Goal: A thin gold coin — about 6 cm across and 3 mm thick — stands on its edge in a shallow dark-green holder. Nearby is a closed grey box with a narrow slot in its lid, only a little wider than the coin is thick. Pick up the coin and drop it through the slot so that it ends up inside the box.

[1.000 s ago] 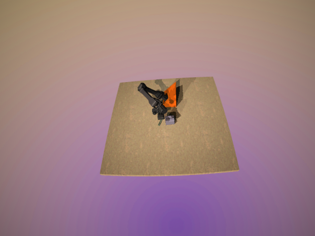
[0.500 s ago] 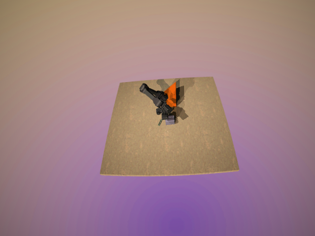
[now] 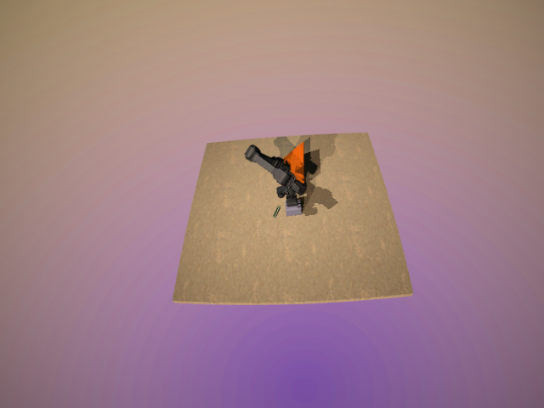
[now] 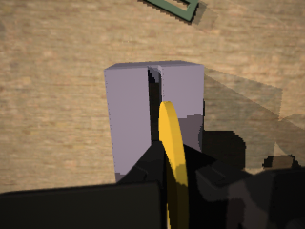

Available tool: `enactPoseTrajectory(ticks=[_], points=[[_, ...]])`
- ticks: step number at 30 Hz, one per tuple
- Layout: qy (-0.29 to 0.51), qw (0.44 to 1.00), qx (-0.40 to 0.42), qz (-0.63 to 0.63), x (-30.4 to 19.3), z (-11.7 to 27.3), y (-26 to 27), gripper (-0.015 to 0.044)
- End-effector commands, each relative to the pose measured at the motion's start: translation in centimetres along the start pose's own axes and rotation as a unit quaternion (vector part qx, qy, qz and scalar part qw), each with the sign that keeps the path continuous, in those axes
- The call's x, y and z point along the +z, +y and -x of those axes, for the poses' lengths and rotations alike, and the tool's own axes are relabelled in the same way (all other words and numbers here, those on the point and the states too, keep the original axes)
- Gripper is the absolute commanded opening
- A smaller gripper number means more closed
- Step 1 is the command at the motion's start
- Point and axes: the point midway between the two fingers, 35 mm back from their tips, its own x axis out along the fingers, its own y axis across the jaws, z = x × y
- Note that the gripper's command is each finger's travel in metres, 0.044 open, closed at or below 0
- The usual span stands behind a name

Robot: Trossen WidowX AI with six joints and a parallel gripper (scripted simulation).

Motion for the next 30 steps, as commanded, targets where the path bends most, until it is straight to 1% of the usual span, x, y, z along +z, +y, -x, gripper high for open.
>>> enactPoseTrajectory(ticks=[1, 11, 30], points=[[0.002, 1.000, 0.001, -0.002, -0.56, 0.07, 0.07, 0.0004], [0.000, 1.000, 0.000, 0.000, 0.00, 0.00, 0.00, 0.0000], [0.000, 1.000, 0.000, -0.005, -0.89, 0.19, 0.11, 0.0004]])
